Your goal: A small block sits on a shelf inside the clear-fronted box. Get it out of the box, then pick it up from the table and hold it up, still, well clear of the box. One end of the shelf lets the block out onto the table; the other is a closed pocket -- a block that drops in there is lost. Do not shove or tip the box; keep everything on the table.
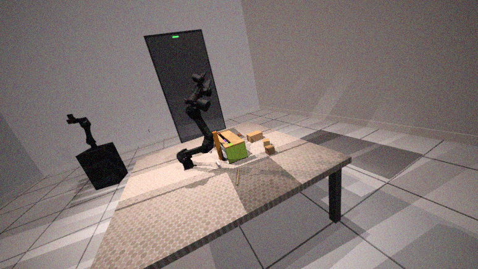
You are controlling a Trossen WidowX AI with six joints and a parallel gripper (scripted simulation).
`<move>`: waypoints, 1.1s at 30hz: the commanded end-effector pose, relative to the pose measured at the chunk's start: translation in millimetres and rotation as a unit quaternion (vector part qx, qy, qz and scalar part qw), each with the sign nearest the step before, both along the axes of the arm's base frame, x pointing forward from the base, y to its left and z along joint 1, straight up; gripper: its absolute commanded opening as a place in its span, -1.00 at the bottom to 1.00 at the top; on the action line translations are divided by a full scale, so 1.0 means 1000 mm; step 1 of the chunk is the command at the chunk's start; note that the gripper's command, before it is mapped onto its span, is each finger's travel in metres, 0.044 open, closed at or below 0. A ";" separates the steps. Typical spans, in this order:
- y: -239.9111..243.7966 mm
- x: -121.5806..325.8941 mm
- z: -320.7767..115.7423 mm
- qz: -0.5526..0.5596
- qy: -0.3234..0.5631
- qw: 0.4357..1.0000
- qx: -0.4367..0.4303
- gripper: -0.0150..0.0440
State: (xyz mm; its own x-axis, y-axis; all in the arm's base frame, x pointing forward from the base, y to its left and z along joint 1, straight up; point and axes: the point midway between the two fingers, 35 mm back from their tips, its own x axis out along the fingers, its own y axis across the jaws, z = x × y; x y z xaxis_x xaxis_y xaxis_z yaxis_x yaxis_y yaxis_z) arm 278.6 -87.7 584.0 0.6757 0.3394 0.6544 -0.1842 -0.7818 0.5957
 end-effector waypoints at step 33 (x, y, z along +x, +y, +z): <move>0.242 -0.183 0.038 -0.516 -0.472 0.336 -0.631 0.86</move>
State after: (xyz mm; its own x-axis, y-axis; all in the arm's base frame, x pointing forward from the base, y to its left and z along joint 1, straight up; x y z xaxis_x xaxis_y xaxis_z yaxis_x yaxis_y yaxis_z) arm 79.6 130.6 635.4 0.5029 0.6282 0.5937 -0.6444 0.7303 -0.2268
